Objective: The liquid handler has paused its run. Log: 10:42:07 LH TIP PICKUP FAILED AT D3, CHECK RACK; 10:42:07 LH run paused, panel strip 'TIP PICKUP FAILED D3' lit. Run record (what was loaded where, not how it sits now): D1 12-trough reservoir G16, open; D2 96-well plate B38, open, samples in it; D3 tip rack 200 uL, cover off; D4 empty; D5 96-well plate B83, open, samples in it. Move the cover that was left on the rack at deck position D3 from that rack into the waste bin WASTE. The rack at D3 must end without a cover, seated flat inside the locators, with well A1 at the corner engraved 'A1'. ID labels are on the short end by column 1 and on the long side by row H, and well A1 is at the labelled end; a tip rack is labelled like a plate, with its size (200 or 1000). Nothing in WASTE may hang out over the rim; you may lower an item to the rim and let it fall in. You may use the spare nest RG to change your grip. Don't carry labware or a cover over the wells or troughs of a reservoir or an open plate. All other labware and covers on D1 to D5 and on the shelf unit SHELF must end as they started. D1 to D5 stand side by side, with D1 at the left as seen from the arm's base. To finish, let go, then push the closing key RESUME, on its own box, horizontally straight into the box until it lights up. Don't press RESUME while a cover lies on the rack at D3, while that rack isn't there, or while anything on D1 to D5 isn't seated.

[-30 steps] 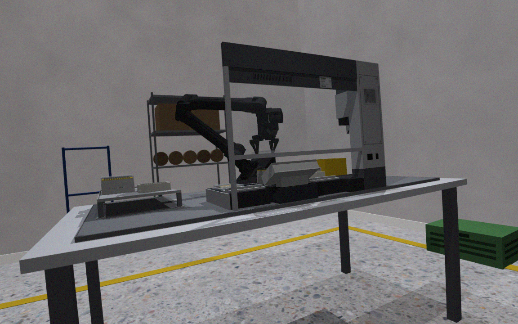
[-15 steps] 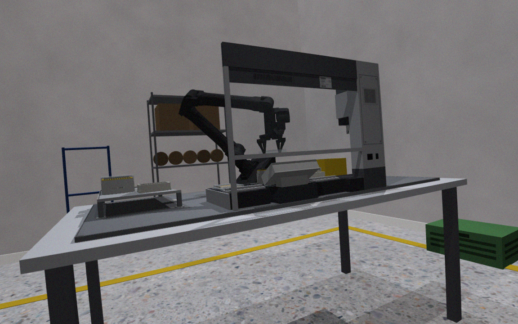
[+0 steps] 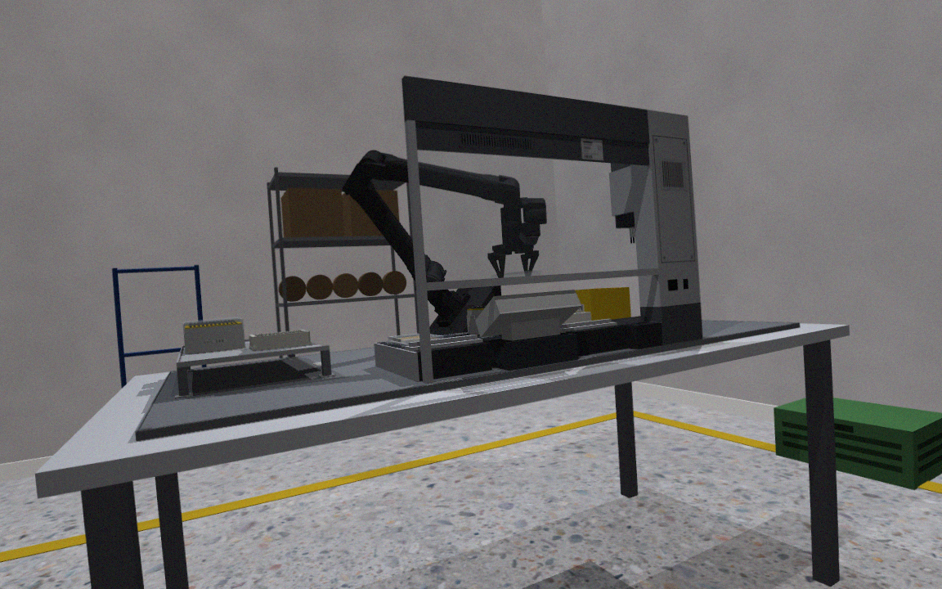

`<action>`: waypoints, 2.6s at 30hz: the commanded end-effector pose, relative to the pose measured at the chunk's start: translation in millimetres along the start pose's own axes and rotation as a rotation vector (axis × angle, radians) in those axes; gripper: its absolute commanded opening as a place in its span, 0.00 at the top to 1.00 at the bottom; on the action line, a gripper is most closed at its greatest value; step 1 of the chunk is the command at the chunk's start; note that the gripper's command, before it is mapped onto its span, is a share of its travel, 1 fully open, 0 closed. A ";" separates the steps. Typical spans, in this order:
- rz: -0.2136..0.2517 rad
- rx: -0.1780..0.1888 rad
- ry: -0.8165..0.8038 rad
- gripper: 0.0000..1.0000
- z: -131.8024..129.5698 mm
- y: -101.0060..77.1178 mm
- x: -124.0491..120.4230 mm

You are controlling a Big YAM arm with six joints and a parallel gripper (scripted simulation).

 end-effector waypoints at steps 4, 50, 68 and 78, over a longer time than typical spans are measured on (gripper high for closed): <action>-0.053 0.039 0.036 1.00 25.7 -19.0 16.2; -0.039 0.030 0.023 1.00 199.5 -18.9 33.5; -0.038 0.032 0.080 1.00 266.8 -19.0 40.9; -0.037 0.033 0.080 1.00 299.0 -19.1 43.4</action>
Point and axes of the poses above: the point where the finger pads meet when closed, its own y axis out along the fingers, its own z axis across the jaws, x = y × z, the point moved 9 cm from there along -y, back along the fingers, and after that the axes turned 8 degrees about -y, right-handed, at the moved point
